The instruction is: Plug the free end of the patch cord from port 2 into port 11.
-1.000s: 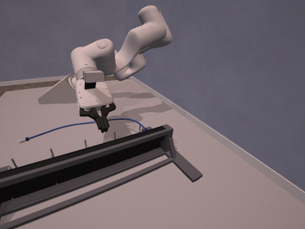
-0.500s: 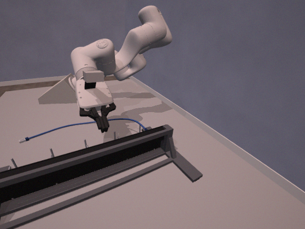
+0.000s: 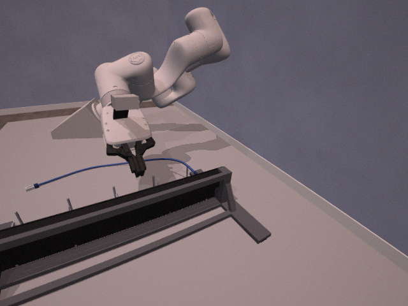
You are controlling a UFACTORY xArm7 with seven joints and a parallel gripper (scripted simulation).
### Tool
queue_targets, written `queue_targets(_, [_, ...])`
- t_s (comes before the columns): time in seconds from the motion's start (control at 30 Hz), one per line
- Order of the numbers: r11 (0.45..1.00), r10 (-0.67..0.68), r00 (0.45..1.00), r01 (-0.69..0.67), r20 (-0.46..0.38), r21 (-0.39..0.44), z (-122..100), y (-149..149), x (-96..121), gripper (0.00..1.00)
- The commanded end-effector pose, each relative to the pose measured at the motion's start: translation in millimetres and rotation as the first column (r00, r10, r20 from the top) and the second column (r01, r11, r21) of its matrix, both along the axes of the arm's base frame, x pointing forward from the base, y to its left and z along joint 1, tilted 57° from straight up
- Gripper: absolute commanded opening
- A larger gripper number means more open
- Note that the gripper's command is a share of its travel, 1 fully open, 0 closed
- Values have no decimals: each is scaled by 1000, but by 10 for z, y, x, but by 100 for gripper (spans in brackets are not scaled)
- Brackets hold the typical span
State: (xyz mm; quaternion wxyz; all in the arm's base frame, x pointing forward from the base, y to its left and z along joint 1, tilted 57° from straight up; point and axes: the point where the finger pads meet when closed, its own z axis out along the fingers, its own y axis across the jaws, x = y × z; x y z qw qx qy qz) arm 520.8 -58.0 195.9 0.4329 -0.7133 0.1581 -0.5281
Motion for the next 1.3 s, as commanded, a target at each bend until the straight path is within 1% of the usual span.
queue_targets(0.0, [1000, -4, 1000, 4, 2, -1, 9, -22, 2, 0])
queue_targets(0.2, [1000, -4, 1000, 4, 2, -1, 14, -51, -54, 0])
queue_targets(0.23, [1000, -4, 1000, 4, 2, -1, 16, -68, -89, 0])
queue_targets(0.33, [1000, -4, 1000, 4, 2, -1, 28, -147, -247, 0])
queue_targets(0.47, [1000, -4, 1000, 4, 2, -1, 49, -290, -531, 0])
queue_targets(0.7, [1000, -4, 1000, 4, 2, -1, 75, -463, -875, 0])
queue_targets(0.77, [1000, -4, 1000, 4, 2, -1, 75, -463, -875, 0])
queue_targets(0.87, [1000, -4, 1000, 4, 2, -1, 88, -551, -1052, 0])
queue_targets(0.97, [1000, -4, 1000, 4, 2, -1, 97, -612, -1172, 0])
queue_targets(1.1, [1000, -4, 1000, 4, 2, -1, 102, -646, -1241, 0])
queue_targets(1.27, [1000, -4, 1000, 4, 2, -1, 101, -649, -1246, 0])
